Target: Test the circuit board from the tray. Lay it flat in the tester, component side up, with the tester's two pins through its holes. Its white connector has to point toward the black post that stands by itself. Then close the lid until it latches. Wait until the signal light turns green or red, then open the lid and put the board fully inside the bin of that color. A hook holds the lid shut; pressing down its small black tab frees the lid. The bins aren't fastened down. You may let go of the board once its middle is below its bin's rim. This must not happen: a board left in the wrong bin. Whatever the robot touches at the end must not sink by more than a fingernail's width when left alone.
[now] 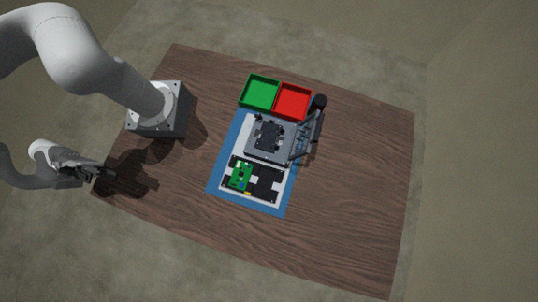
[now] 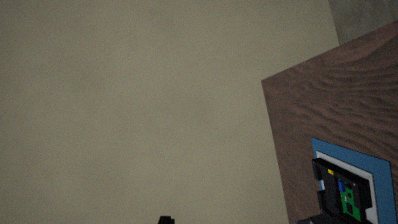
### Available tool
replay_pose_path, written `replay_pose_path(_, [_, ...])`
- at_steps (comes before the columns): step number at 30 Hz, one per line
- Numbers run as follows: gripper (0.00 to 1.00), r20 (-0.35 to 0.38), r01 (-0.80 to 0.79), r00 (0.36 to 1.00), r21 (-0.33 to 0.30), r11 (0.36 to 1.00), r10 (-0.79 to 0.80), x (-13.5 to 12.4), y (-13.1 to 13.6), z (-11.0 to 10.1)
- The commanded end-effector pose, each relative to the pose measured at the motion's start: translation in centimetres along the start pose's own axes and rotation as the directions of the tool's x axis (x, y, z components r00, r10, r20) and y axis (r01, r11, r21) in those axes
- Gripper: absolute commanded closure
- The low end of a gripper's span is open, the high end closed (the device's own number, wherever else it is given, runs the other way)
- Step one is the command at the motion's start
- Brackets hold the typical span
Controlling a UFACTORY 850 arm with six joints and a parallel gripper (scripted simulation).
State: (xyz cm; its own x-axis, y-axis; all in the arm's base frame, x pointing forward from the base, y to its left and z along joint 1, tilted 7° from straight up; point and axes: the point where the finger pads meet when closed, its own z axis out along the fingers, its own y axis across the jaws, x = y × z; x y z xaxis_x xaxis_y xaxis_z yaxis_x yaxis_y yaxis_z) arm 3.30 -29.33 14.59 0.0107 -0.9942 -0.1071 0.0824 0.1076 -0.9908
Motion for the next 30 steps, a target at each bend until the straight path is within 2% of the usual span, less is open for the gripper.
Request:
replay_pose_path(1, [0.0, 0.0, 0.001, 1.0, 0.0, 1.0, -0.001, 0.0, 0.0, 0.0])
replay_pose_path(20, [0.0, 0.009, 0.002, 1.0, -0.004, 1.0, -0.002, -0.1, 0.0, 0.1])
replay_pose_path(23, [0.0, 0.066, 0.012, 0.998, -0.031, 0.999, -0.01, -0.5, 0.1, 1.0])
replay_pose_path(26, [0.0, 0.184, 0.041, 0.983, -0.083, 0.996, -0.025, -1.5, 0.3, 2.5])
replay_pose_path(30, [0.0, 0.282, 0.073, 0.959, -0.124, 0.99, -0.036, -2.3, 0.5, 3.7])
